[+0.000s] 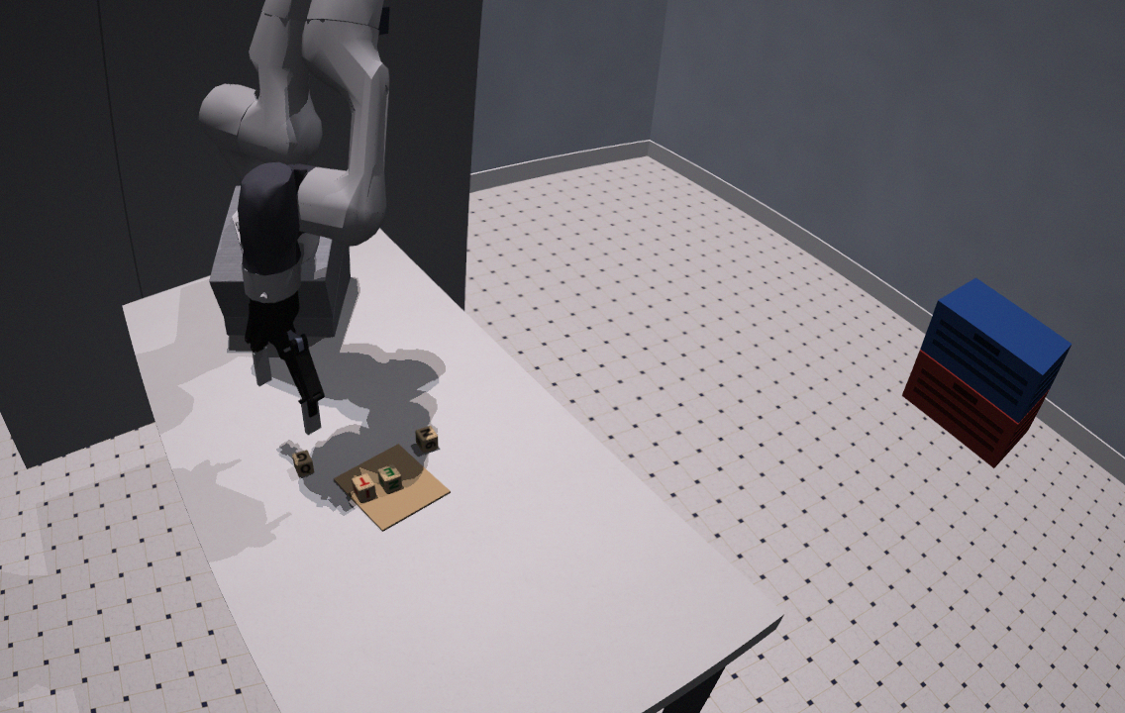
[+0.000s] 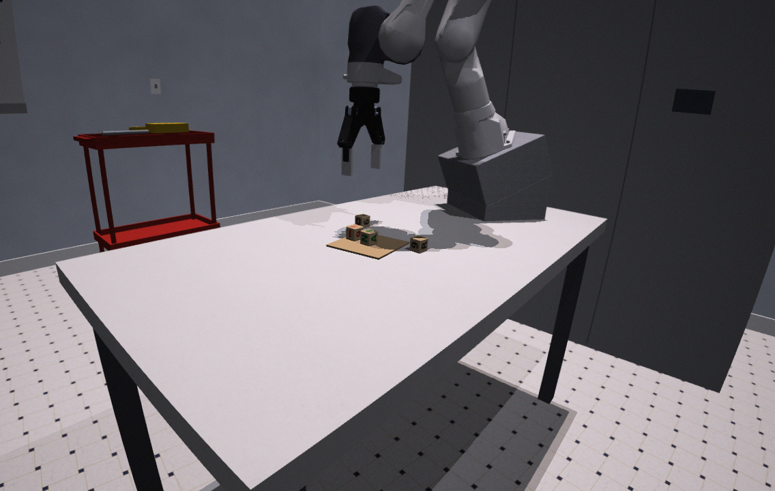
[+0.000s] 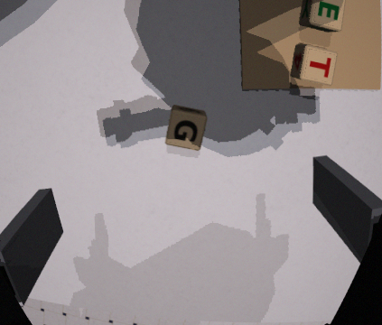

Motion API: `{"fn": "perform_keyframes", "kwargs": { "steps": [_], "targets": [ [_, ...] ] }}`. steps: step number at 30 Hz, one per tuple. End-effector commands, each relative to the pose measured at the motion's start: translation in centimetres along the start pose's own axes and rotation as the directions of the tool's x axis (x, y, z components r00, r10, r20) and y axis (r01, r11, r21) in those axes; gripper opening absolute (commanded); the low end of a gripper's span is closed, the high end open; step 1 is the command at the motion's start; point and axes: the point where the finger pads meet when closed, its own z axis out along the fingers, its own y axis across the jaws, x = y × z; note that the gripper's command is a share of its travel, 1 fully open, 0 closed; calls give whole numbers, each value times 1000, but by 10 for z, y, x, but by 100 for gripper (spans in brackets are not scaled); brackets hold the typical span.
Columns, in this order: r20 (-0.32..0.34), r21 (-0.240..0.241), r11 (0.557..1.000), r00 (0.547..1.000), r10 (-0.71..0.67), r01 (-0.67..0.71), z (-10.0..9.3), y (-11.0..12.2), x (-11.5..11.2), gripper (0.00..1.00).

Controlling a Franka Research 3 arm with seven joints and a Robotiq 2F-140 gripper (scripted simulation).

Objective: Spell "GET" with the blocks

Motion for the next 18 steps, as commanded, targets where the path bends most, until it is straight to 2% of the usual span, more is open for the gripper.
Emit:
{"fn": "perform_keyframes", "kwargs": {
  "steps": [1, 3, 18],
  "targets": [
    [10, 3, 990, 990, -138, 138, -1, 0, -3, 100],
    [10, 3, 990, 990, -138, 138, -1, 0, -3, 100],
    [12, 15, 917, 917, -399, 398, -1, 0, -8, 100]
  ]
}}
